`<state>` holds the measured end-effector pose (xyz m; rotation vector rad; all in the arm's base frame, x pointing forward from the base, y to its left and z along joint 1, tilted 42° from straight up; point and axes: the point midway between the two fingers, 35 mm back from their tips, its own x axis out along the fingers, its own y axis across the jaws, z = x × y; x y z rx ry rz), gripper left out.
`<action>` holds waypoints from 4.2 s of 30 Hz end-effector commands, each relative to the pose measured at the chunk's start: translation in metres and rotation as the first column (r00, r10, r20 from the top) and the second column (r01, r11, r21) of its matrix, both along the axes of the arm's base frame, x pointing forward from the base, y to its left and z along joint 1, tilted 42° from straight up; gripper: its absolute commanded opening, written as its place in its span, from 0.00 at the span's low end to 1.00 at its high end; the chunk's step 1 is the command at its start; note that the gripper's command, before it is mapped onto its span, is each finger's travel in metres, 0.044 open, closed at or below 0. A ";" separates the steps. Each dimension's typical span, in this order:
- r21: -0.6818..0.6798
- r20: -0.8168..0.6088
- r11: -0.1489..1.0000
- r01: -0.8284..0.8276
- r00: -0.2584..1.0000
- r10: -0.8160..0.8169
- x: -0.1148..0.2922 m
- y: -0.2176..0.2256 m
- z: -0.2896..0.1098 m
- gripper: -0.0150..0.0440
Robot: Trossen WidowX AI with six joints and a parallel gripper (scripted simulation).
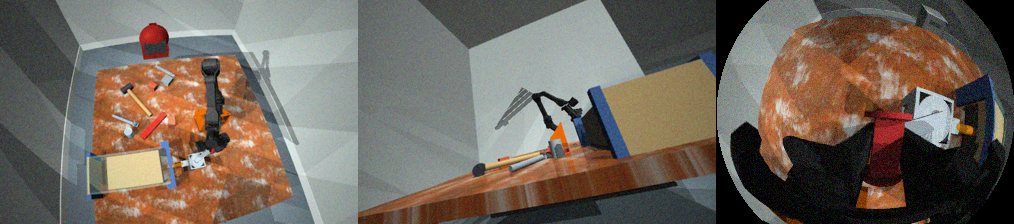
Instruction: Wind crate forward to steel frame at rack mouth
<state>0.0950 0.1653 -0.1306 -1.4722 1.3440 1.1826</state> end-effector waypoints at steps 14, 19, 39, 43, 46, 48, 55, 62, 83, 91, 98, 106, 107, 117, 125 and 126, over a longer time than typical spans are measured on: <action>-0.031 0.021 1.000 -0.002 1.000 0.003 0.018 -0.023 0.015 0.25; -0.031 0.022 1.000 -0.002 1.000 0.003 0.024 -0.028 0.019 0.25; -0.034 0.024 0.999 -0.002 1.000 0.003 0.049 -0.039 0.031 0.25; -0.034 0.024 0.999 -0.002 1.000 0.003 0.055 -0.041 0.033 0.25; -0.034 0.024 0.999 -0.002 1.000 0.003 0.058 -0.042 0.034 0.25; -0.034 0.024 0.999 -0.002 1.000 0.003 0.061 -0.043 0.035 0.25; -0.035 0.025 0.999 -0.002 1.000 0.003 0.072 -0.045 0.037 0.25; -0.035 0.026 0.999 -0.002 1.000 0.003 0.082 -0.045 0.039 0.25; -0.036 0.028 0.999 -0.002 1.000 0.003 0.114 -0.043 0.040 0.25; -0.035 0.029 0.999 -0.002 1.000 0.003 0.125 -0.040 0.038 0.25; -0.035 0.030 0.999 -0.002 1.000 0.003 0.134 -0.037 0.037 0.25; -0.035 0.031 0.999 -0.002 1.000 0.003 0.145 -0.032 0.034 0.25; -0.035 0.031 0.999 -0.002 1.000 0.003 0.147 -0.031 0.033 0.25; -0.034 0.032 0.999 -0.002 0.999 0.003 0.159 -0.024 0.028 0.25; -0.034 0.032 0.999 -0.001 0.999 0.003 0.167 -0.017 0.023 0.25; -0.034 0.033 0.999 -0.001 0.999 0.003 0.168 -0.017 0.023 0.25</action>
